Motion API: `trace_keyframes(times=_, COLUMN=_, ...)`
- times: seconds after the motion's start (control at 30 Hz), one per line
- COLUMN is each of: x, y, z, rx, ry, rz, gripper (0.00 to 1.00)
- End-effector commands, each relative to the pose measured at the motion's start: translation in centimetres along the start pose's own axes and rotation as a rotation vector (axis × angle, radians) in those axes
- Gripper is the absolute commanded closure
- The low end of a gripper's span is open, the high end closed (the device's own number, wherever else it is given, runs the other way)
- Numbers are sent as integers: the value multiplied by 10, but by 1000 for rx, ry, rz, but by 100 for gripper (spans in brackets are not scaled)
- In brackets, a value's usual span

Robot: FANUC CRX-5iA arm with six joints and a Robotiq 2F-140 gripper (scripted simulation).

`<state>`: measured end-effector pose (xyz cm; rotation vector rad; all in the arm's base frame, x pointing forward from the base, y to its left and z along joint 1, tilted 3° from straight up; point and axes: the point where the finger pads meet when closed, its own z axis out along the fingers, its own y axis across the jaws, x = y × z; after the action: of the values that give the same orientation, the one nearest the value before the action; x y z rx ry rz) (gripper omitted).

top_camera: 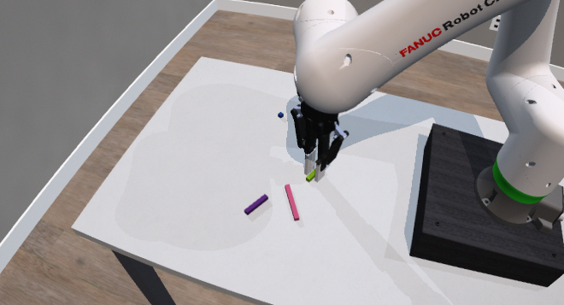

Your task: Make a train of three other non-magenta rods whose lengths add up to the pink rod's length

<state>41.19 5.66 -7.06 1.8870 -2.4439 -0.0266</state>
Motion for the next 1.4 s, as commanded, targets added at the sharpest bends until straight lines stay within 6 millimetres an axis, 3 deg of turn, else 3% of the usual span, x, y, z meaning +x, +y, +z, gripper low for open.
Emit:
trace_keyframes(times=0.0, x=0, y=0, z=0, rx=0, ry=0, rz=0, gripper=85)
trace_keyframes(times=1.23, x=0, y=0, z=0, rx=0, ry=0, rz=0, gripper=85)
trace_keyframes(times=1.27, x=0, y=0, z=0, rx=0, ry=0, rz=0, gripper=97)
trace_keyframes(times=1.37, x=0, y=0, z=0, rx=0, ry=0, rz=0, gripper=97)
